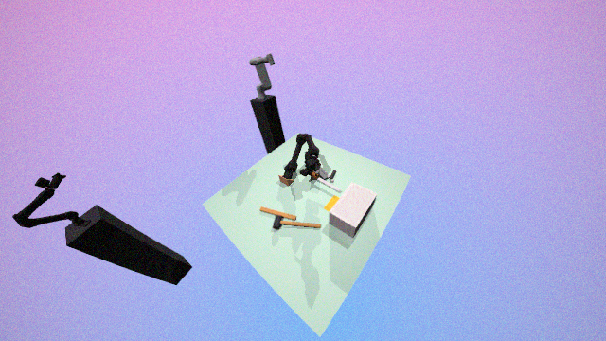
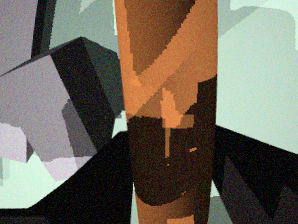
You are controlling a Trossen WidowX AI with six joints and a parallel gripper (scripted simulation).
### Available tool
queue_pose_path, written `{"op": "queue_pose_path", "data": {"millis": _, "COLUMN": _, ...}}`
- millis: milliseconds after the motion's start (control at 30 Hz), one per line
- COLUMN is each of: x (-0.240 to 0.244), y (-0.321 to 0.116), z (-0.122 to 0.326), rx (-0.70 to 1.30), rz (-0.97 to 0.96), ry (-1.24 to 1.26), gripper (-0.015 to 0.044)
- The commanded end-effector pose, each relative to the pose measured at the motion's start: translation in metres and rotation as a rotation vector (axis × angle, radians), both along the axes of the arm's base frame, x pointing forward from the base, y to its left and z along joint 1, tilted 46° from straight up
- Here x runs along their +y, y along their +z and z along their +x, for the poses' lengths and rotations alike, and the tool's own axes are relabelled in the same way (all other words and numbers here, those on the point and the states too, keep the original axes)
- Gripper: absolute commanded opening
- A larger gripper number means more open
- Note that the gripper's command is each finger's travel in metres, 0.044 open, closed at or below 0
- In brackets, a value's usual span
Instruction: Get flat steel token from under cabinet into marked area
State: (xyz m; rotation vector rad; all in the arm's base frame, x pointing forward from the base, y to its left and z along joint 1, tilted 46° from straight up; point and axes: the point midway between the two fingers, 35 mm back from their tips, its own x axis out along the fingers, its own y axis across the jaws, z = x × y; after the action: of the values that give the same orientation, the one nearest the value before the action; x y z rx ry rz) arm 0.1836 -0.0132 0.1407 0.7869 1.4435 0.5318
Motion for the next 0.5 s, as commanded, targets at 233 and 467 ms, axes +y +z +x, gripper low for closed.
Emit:
{"op": "queue_pose_path", "data": {"millis": 233, "x": 0.0004, "y": -0.0008, "z": -0.0011, "rx": -0.008, "rz": 0.006, "ry": 0.001, "gripper": 0.0000}}
{"op": "queue_pose_path", "data": {"millis": 467, "x": 0.0011, "y": -0.0014, "z": -0.0019, "rx": -0.007, "rz": 0.009, "ry": 0.003, "gripper": 0.0000}}
